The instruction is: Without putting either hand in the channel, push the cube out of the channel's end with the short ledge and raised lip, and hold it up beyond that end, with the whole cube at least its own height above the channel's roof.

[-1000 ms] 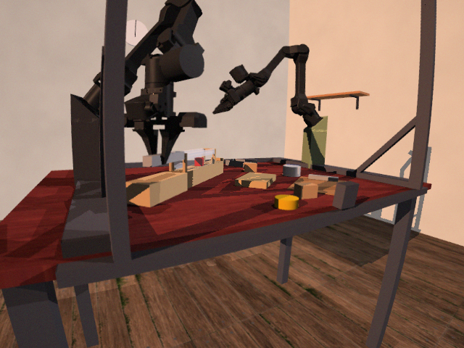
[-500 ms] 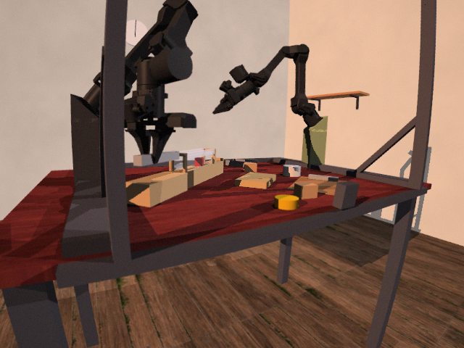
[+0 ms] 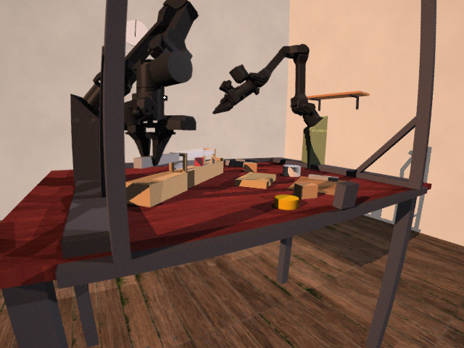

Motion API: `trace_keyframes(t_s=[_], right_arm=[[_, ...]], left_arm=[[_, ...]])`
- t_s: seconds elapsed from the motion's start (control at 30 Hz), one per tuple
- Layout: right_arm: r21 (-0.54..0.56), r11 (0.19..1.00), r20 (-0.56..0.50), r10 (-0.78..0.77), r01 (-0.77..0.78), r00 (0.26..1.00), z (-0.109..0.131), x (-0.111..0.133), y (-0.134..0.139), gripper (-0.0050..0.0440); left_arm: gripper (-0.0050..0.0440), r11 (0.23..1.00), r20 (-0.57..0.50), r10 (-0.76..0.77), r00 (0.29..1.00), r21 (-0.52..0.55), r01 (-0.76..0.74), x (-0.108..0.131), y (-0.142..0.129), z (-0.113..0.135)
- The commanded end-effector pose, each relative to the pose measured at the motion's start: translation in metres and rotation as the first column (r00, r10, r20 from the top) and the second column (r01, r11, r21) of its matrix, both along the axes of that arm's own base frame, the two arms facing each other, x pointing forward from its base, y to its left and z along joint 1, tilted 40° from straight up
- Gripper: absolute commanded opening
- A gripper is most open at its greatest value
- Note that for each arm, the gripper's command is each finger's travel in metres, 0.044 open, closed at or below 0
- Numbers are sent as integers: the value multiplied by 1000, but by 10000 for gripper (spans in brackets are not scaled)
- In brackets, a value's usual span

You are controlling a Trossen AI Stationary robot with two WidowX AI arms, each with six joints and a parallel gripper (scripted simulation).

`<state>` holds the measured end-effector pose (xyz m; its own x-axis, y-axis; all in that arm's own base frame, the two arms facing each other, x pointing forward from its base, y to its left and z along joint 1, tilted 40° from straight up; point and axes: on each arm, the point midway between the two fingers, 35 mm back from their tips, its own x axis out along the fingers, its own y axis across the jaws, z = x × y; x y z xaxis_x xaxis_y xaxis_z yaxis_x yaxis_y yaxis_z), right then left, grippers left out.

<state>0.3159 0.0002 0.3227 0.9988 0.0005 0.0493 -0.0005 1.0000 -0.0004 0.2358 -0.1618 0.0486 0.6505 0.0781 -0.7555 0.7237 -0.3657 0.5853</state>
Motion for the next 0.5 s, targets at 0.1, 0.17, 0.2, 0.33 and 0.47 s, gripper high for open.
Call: trace_keyframes(t_s=[0.1,0.17,0.2,0.33,0.47], right_arm=[[1,1000,30,-1,1,1000,11,-4,0,400],[1,1000,30,-1,1,1000,11,-4,0,400],[1,1000,30,-1,1,1000,11,-4,0,400],[1,1000,30,-1,1,1000,11,-4,0,400],[1,1000,30,-1,1,1000,11,-4,0,400]], left_arm=[[0,1000,2,-5,1000,-4,5,5,-1,-3],[0,1000,2,-5,1000,-3,5,6,-1,-5],[0,1000,1,-5,1000,-3,5,7,-1,-6],[0,1000,0,-5,1000,-3,5,8,0,-7],[0,1000,-1,-5,1000,-2,5,10,0,-10]])
